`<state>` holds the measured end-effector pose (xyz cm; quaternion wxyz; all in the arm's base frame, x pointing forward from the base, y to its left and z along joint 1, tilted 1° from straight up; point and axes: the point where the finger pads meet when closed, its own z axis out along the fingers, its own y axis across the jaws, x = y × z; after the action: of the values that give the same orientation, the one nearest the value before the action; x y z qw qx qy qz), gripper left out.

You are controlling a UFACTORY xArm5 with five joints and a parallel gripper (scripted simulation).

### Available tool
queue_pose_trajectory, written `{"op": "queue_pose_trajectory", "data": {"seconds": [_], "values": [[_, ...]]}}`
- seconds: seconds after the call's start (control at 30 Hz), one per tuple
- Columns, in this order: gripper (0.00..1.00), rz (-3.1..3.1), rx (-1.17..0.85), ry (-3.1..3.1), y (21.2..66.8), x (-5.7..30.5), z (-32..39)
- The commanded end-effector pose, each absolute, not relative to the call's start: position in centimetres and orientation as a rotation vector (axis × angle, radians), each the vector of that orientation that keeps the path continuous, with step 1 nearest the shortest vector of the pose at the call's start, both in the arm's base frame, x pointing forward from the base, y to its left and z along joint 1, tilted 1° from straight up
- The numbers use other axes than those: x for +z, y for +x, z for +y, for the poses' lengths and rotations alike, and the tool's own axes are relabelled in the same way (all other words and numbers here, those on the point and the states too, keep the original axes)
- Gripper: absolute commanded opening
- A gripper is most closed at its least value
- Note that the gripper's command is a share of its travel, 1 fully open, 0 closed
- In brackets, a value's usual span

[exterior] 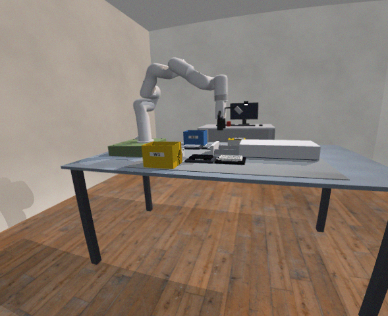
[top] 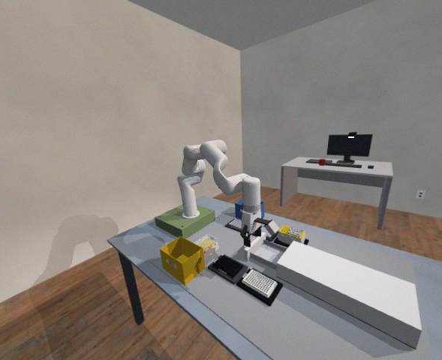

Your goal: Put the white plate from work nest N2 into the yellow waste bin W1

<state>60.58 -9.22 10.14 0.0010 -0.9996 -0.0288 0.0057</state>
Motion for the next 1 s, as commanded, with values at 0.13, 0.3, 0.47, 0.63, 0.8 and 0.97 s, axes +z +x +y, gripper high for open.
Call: {"op": "queue_pose_trajectory", "data": {"seconds": [0.13,0.3,0.47,0.63,0.8,0.97], "values": [[1.0,-0.09,0.017,-3.138,63.9,9.1,-11.5],[1.0,-0.09,0.016,-3.138,65.0,8.6,-12.3],[1.0,-0.09,0.016,-3.138,66.9,7.8,-13.7],[1.0,-0.09,0.016,-3.138,67.0,7.8,-13.8],[1.0,-0.09,0.016,-3.138,67.0,7.8,-13.8],[1.0,-0.09,0.016,-3.138,67.0,7.8,-13.8]]}}
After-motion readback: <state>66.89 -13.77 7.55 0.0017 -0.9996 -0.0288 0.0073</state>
